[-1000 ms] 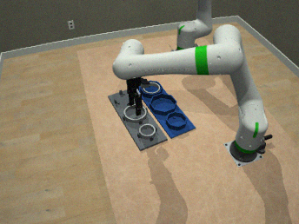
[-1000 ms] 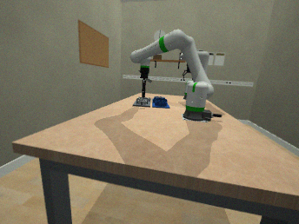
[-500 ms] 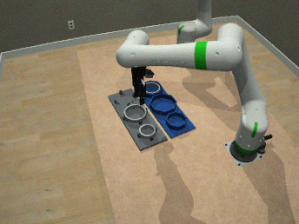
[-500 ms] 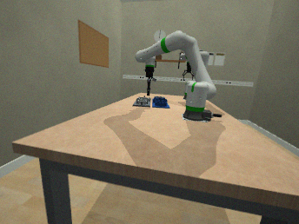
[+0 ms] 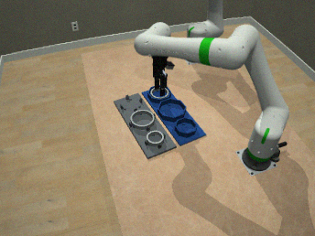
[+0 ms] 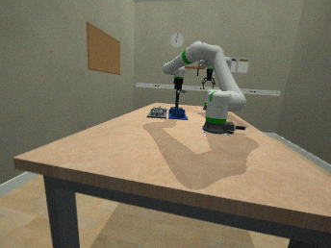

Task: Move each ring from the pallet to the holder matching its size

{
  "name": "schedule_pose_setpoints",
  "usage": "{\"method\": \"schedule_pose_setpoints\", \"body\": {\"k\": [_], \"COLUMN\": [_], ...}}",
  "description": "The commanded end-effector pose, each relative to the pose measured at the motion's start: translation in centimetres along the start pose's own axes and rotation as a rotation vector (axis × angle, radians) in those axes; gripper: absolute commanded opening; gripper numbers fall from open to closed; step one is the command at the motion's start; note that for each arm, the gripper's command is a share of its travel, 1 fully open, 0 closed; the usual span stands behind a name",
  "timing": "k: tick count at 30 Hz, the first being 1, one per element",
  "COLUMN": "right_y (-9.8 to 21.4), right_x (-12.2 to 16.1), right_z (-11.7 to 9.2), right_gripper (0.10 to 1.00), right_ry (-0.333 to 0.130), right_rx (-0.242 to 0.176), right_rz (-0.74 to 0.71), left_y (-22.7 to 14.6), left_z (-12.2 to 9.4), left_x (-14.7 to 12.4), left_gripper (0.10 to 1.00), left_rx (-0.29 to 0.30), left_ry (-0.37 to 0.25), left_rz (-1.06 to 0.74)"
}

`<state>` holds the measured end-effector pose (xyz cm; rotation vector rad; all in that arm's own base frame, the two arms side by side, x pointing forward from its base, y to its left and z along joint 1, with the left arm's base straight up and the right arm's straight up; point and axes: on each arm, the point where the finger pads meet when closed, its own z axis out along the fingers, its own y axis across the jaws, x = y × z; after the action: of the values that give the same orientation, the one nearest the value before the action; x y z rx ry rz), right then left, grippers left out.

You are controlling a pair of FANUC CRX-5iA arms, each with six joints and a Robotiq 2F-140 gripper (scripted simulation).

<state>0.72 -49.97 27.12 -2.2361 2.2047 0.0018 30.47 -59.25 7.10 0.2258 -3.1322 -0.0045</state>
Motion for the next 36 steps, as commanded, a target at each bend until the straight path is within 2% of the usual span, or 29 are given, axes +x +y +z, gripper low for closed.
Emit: {"method": "schedule_pose_setpoints", "body": {"k": [1, 7, 11, 36], "right_y": [0.0, 0.0, 0.0, 0.0], "right_x": [0.0, 0.0, 0.0, 0.0], "right_z": [-0.1, -0.1, -0.1, -0.1], "right_gripper": [1.0, 1.0, 1.0, 1.0], "right_ry": [0.002, 0.002, 0.002, 0.002], "right_rx": [0.0, 0.0, 0.0, 0.0], "right_rz": [0.0, 0.0, 0.0, 0.0], "left_y": [-0.1, -0.1, -0.2, -0.2], "left_z": [-0.2, 0.8, 2.4, 2.4], "left_x": [0.0, 0.0, 0.0, 0.0], "left_gripper": [0.469, 0.469, 0.469, 0.5], "left_rx": [0.003, 0.003, 0.003, 0.003], "left_ry": [-0.001, -0.001, -0.001, -0.001], "left_rz": [0.0, 0.0, 0.0, 0.0]}}
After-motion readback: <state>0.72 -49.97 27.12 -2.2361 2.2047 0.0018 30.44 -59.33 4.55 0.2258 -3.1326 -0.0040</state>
